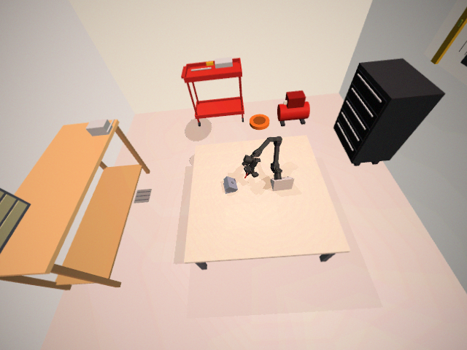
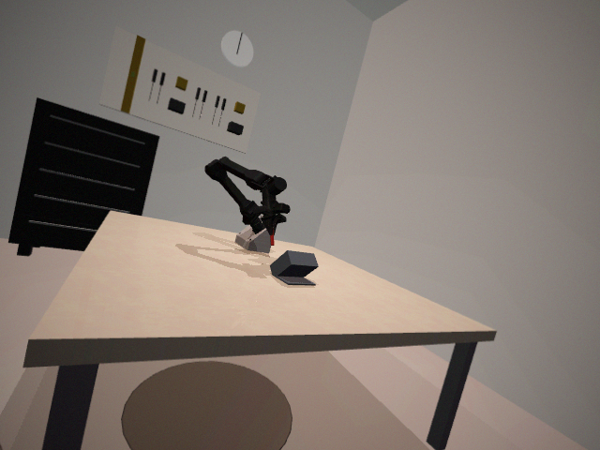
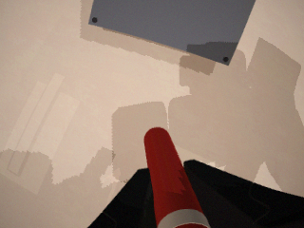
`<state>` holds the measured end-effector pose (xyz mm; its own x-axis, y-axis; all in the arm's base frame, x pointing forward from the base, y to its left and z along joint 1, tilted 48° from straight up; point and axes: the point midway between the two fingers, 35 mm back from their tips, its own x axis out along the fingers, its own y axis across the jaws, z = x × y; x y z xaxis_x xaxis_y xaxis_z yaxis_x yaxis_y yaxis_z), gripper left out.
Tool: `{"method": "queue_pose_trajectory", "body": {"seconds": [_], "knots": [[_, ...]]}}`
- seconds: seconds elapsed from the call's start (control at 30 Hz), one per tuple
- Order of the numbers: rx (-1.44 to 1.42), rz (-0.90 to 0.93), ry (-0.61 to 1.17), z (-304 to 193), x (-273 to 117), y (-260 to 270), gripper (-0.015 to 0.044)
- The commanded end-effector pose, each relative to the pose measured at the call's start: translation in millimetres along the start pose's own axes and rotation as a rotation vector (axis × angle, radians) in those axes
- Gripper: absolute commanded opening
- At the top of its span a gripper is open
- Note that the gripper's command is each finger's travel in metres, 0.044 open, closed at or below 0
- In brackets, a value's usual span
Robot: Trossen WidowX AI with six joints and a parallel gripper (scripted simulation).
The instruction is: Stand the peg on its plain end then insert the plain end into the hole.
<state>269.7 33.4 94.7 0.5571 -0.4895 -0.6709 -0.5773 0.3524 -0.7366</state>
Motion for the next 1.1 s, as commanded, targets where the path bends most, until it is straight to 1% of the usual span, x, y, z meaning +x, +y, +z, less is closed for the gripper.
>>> {"method": "queue_pose_trajectory", "body": {"seconds": [0.0, 1.07], "knots": [[-0.009, -0.009, -0.026, 4.9, 0.7, 0.4, 0.0000], [-0.060, -0.116, -0.180, 35.8, 1.6, -5.6, 0.0000]]}}
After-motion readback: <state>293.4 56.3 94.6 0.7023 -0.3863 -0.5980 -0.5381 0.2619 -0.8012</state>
